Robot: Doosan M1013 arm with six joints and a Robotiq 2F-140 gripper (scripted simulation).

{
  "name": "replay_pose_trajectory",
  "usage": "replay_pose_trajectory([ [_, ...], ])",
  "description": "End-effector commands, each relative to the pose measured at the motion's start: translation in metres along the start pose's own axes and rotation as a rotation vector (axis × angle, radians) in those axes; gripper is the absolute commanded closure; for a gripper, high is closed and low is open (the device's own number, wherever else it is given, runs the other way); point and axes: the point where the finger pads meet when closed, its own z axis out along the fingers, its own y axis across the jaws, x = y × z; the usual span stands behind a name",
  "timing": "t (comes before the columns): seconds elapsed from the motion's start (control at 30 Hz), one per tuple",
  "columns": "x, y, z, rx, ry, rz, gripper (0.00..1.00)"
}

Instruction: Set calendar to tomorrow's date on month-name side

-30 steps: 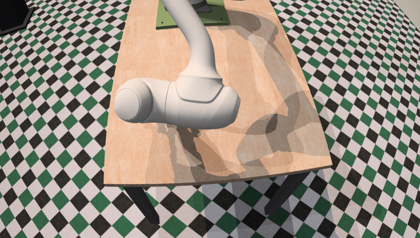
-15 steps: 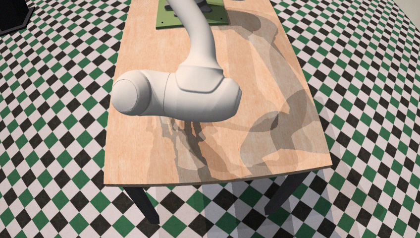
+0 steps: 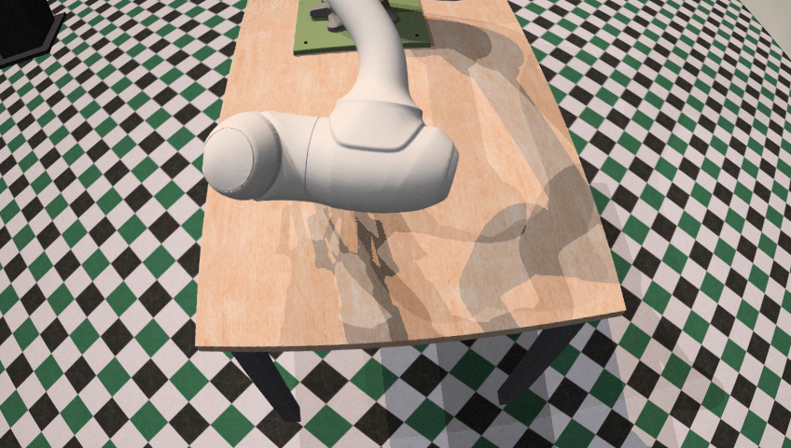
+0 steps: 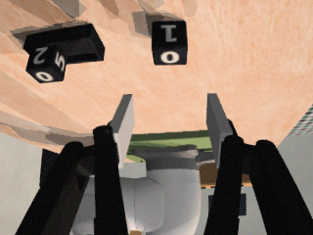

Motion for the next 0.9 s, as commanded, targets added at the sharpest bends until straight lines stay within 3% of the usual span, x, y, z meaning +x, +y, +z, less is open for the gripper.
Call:
replay_pose_trajectory([
  [0.0, -0.0016, 0.0, -0.0016, 0.0, 0.0, 0.0, 0.59],
  [0.27, -0.0021, 0.0, -0.0015, 0.0, 0.016, 0.0, 0.59],
  [0.57, -0.0052, 0.0, -0.0013, 0.0, 0.257, 0.0, 0.59],
  [0.87, -0.0089, 0.0, -0.0003, 0.0, 0.295, 0.0, 0.59],
])
